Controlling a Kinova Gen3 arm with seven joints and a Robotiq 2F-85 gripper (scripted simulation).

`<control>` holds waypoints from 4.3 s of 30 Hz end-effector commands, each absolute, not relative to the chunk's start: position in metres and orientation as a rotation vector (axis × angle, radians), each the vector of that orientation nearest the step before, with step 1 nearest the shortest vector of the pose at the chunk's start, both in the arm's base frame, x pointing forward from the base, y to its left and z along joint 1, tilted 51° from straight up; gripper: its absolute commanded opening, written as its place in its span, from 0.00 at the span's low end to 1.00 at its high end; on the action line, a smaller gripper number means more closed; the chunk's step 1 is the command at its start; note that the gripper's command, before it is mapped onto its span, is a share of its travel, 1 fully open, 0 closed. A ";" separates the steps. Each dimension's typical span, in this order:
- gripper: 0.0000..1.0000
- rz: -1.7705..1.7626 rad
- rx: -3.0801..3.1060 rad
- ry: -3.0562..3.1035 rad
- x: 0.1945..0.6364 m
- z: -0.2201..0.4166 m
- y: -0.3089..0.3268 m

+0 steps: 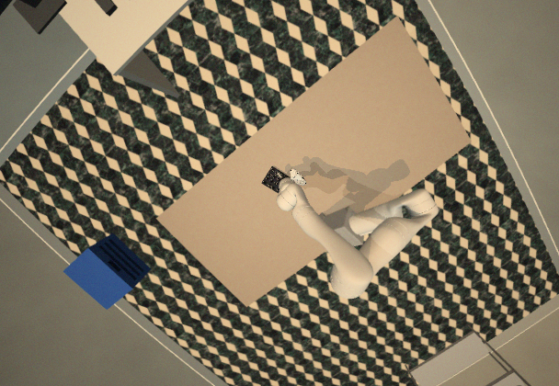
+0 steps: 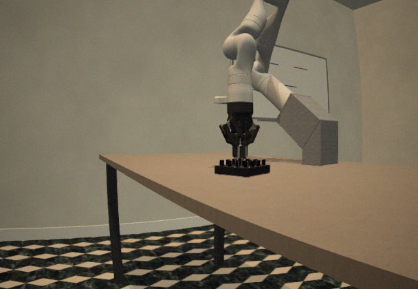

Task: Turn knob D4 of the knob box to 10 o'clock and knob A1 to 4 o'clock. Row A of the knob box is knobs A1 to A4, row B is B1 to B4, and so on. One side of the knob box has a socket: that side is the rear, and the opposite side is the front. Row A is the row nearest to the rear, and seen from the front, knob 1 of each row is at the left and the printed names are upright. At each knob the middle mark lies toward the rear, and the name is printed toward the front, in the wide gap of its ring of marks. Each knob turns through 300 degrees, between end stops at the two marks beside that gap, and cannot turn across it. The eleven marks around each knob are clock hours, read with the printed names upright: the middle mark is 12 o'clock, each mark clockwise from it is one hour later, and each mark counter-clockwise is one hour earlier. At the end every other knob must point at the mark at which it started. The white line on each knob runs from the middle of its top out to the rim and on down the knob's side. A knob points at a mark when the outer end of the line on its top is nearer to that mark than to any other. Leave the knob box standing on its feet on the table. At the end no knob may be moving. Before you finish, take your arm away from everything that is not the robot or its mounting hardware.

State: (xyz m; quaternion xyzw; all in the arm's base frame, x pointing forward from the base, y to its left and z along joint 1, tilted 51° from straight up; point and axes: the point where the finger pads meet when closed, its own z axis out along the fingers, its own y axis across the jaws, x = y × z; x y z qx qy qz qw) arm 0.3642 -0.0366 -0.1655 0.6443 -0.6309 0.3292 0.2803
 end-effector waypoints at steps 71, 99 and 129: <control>0.08 0.882 1.725 -1.692 0.365 -0.168 -0.041; 0.08 0.911 1.679 -1.756 0.365 -0.168 -0.041; 0.08 1.086 1.325 -2.154 0.365 -0.168 -0.041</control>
